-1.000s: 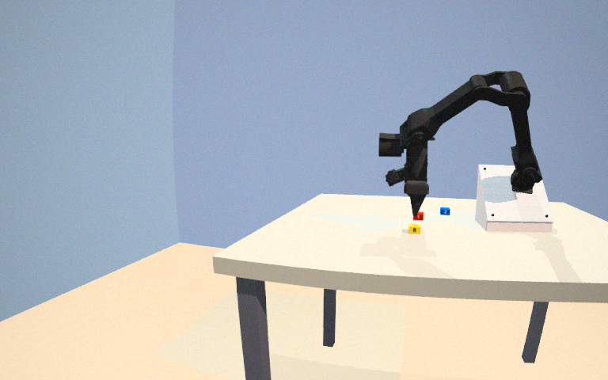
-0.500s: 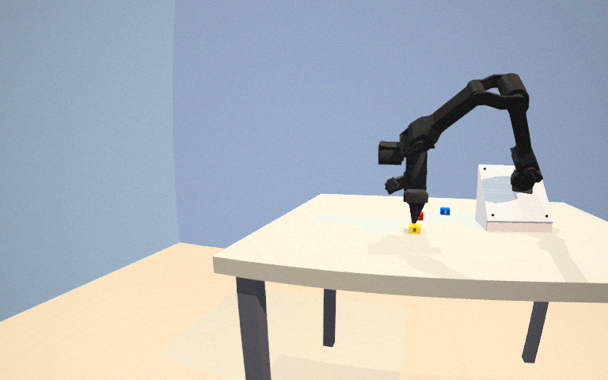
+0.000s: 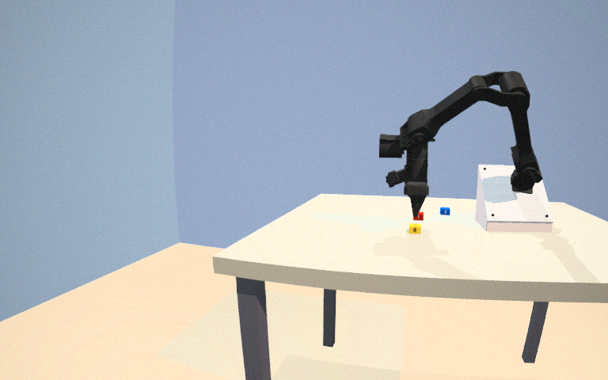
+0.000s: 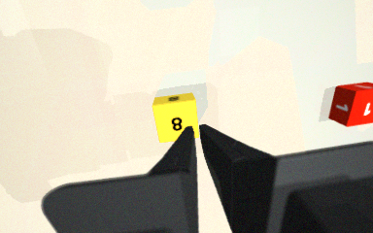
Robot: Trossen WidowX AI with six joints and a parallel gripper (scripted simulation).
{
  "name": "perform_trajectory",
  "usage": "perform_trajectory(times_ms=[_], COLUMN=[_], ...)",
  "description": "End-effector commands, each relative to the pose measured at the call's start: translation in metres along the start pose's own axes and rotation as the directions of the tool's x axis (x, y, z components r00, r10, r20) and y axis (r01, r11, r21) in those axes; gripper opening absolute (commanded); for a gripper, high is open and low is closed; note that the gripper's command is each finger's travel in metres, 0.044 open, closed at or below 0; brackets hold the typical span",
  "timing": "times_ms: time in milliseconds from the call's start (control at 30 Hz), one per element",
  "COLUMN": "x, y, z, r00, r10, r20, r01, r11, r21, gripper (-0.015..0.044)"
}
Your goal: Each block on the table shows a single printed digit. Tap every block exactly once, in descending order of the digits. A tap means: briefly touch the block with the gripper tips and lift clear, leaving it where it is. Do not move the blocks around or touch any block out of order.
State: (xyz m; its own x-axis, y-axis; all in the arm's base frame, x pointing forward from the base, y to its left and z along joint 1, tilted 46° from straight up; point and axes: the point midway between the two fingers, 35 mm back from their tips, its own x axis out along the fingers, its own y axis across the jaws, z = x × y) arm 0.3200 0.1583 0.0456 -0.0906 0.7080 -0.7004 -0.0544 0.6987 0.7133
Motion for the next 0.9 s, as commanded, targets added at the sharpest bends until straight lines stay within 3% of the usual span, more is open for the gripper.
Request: perform_trajectory(times_ms=[0, 167, 333, 600, 867], x=[-0.014, -0.082, -0.085, -0.095, -0.089], y=[0.002, 0.002, -0.002, -0.136, -0.245], z=[0.001, 0.001, 0.001, -0.022, -0.1], r00=[1.0, 1.0, 1.0, 0.999, 1.0], r10=[0.002, 0.0, -0.002, -0.053, -0.02], r20=[-0.002, -0.003, -0.002, 0.01, -0.005], r01=[-0.002, 0.0, 0.002, 0.053, 0.02], r11=[1.0, 1.0, 1.0, 0.999, 1.0], r21=[-0.008, -0.008, -0.007, 0.008, -0.003], gripper=[0.002, 0.002, 0.002, 0.002, 0.002])
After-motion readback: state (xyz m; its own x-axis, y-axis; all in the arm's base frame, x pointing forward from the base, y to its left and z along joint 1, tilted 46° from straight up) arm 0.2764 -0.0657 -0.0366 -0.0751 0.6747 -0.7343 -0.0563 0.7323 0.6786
